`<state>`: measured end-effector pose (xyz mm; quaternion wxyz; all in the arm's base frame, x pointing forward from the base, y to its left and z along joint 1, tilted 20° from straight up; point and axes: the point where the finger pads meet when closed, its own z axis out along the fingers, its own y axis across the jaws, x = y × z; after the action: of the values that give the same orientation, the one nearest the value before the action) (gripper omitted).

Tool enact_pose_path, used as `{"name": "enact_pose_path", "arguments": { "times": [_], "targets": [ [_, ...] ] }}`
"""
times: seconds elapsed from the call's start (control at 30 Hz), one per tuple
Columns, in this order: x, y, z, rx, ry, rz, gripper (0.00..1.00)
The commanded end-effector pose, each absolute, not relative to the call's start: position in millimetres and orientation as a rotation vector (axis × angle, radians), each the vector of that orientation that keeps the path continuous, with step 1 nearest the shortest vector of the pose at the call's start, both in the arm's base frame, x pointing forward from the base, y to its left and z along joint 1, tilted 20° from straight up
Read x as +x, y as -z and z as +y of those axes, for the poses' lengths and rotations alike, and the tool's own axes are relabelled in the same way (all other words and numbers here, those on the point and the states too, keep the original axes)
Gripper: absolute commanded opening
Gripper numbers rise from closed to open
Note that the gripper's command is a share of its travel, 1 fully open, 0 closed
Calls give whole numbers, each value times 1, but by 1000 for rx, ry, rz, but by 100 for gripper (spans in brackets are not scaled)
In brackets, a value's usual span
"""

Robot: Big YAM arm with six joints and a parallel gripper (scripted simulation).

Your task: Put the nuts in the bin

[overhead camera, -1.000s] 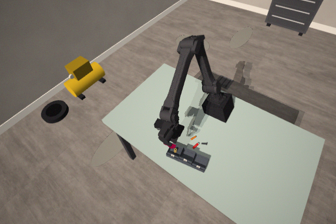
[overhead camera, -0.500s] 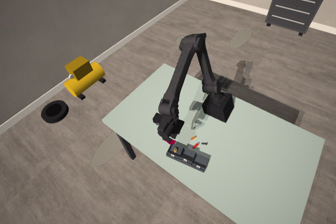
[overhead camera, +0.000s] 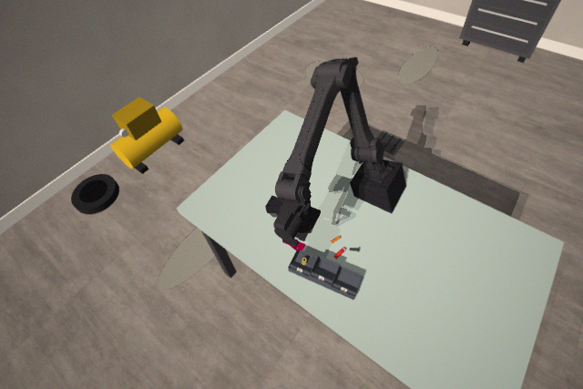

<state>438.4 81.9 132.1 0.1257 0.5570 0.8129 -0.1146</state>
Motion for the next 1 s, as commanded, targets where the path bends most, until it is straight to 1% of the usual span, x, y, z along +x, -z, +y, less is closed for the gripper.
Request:
{"name": "enact_pose_path", "arguments": {
  "times": [0.0,0.97],
  "targets": [
    [447,-150,95,1606,275,2344,100],
    [449,-149,88,1612,281,2344,100]
  ]
}}
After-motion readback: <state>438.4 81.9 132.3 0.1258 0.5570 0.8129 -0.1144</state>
